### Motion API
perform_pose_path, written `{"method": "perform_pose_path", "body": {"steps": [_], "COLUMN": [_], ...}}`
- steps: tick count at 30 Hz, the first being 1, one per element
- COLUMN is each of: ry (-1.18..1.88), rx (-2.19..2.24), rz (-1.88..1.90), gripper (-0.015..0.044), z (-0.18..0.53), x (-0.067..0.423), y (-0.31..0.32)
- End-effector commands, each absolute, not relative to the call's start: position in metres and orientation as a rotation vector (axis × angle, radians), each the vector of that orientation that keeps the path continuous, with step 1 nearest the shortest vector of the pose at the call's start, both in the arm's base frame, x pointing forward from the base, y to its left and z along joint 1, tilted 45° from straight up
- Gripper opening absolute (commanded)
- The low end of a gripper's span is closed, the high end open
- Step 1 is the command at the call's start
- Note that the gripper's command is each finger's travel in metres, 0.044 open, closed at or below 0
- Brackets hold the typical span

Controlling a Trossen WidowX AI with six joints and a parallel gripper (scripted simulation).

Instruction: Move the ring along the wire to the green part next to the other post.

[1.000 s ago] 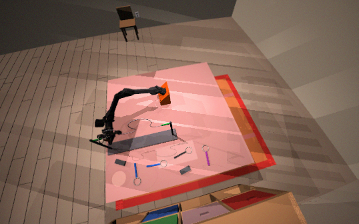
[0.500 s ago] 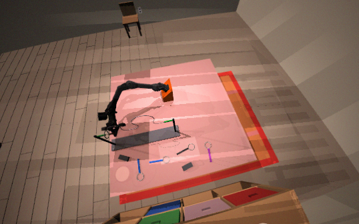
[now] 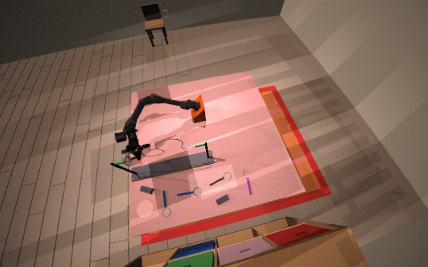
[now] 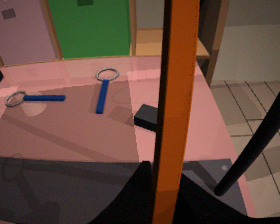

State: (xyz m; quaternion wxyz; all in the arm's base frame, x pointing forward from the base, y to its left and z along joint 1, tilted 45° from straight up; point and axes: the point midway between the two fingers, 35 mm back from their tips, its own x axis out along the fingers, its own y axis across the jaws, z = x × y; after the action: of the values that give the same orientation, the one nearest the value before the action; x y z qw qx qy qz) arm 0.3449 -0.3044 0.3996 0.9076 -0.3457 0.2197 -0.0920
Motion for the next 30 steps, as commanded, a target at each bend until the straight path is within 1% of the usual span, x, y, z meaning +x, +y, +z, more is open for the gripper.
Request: {"method": "perform_pose_path", "body": {"steps": [1,12,30], "ry": [0.465,0.474,0.482], "rx": [-0.669,-0.488,-0.09], "rz": [-0.179,-0.126,-0.014], "gripper": [-0.015,-0.015,-0.015], "z": [0.391,0.373,0.353], "x": [0.345,0.346,0.346], "y": [-0.299,-0.274,-0.215]}}
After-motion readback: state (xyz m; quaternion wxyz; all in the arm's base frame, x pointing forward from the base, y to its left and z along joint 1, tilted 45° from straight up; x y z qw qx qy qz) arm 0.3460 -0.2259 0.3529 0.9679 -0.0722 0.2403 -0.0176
